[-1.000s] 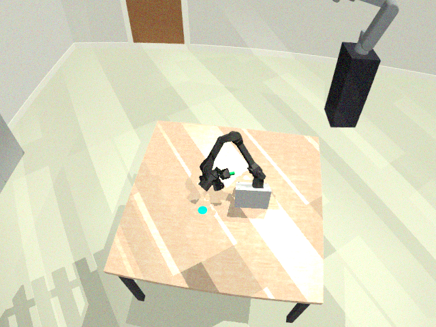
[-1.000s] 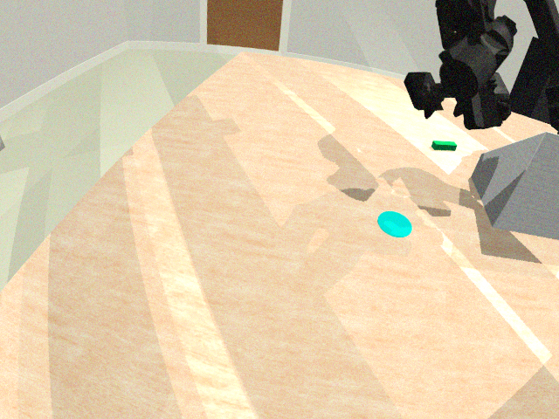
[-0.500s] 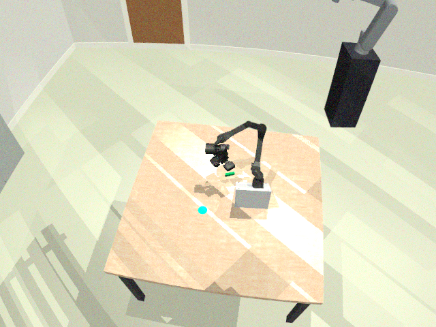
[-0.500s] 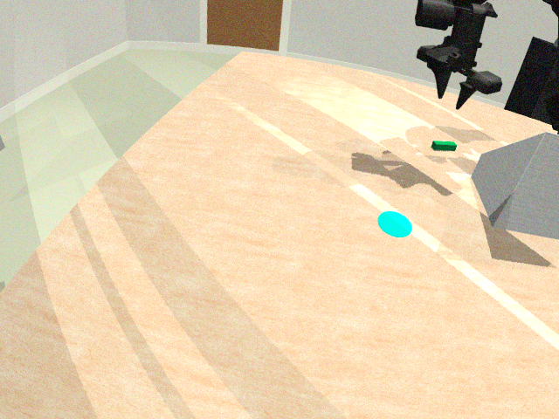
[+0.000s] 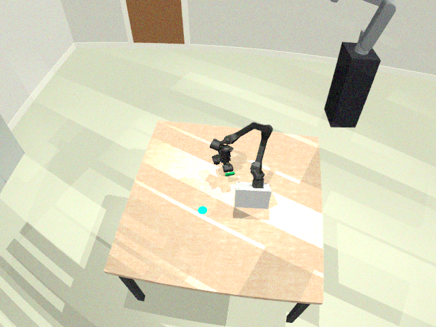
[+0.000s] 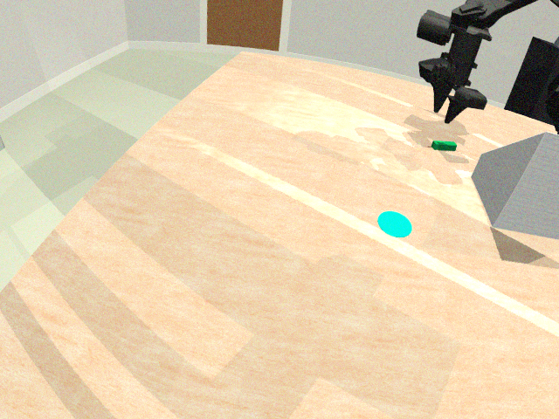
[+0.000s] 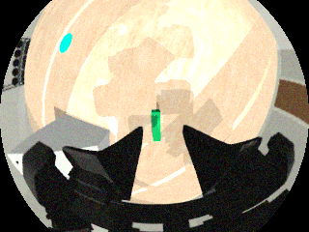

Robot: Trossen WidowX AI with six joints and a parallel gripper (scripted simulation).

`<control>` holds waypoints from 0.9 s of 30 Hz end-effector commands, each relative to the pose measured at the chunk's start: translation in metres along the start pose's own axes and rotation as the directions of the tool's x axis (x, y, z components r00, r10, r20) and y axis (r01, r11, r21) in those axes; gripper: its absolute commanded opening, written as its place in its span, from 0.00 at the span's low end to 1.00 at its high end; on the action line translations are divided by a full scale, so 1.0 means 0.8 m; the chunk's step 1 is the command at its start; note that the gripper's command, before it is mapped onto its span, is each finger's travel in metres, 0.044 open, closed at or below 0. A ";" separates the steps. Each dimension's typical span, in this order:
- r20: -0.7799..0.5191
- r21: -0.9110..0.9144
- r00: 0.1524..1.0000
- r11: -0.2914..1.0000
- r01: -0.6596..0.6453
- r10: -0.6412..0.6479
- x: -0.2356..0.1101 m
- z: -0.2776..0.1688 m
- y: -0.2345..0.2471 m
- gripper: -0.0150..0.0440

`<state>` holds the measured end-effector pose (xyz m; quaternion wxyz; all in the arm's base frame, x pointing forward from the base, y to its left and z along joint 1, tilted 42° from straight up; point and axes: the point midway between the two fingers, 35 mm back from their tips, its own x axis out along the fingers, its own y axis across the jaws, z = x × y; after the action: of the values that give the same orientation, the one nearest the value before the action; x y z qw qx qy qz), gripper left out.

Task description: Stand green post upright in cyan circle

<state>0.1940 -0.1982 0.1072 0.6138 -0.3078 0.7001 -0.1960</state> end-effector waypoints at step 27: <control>-0.017 -0.018 1.000 1.000 -0.013 0.013 0.064 -0.009 0.009 0.29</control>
<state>0.1783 -0.2308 0.0562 0.6034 -0.3061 0.7138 -0.1806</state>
